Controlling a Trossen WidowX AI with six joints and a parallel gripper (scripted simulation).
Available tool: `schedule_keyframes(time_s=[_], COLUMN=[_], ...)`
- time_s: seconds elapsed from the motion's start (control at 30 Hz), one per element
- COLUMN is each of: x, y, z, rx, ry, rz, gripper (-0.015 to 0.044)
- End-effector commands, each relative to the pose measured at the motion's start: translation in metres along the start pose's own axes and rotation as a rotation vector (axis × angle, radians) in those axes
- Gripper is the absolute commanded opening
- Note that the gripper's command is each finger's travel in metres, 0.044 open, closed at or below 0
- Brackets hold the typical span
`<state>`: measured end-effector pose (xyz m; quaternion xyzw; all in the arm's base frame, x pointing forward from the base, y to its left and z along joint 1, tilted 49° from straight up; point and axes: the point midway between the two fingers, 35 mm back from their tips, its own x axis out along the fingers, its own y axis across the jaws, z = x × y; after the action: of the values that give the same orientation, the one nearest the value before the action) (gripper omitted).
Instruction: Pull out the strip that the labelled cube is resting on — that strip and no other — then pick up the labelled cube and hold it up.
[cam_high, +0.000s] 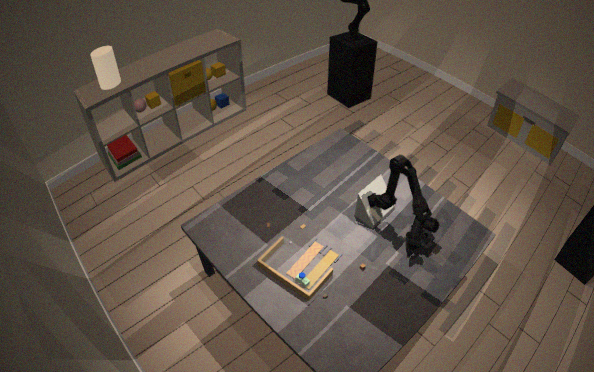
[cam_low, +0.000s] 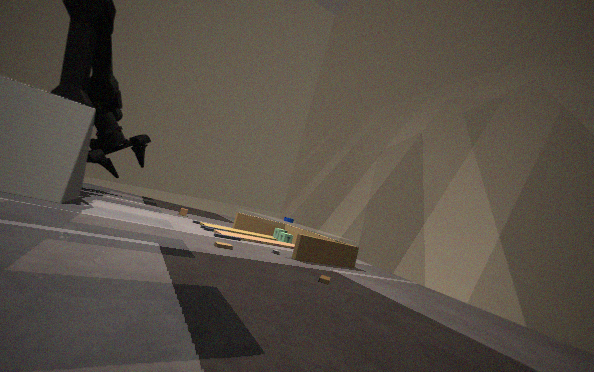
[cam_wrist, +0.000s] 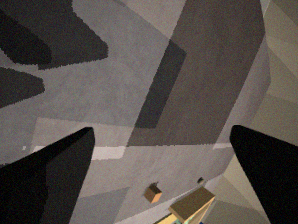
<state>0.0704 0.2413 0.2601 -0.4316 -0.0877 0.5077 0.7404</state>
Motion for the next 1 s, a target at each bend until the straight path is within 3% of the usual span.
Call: schedule_keyframes(time_s=[0.0, 0.23, 0.47, 0.97], x=[0.032, 0.075, 0.093, 0.041], y=[-0.007, -0.026, -0.048, -0.067], z=[-0.026, -0.091, -0.174, -0.344], rx=[0.156, 0.428, 0.742, 1.406], ry=[0.085, 0.226, 0.332, 0.390], rz=[0.005, -0.015, -0.067, -0.272], gripper=[0.0400, 0.0400, 0.0400, 0.0400])
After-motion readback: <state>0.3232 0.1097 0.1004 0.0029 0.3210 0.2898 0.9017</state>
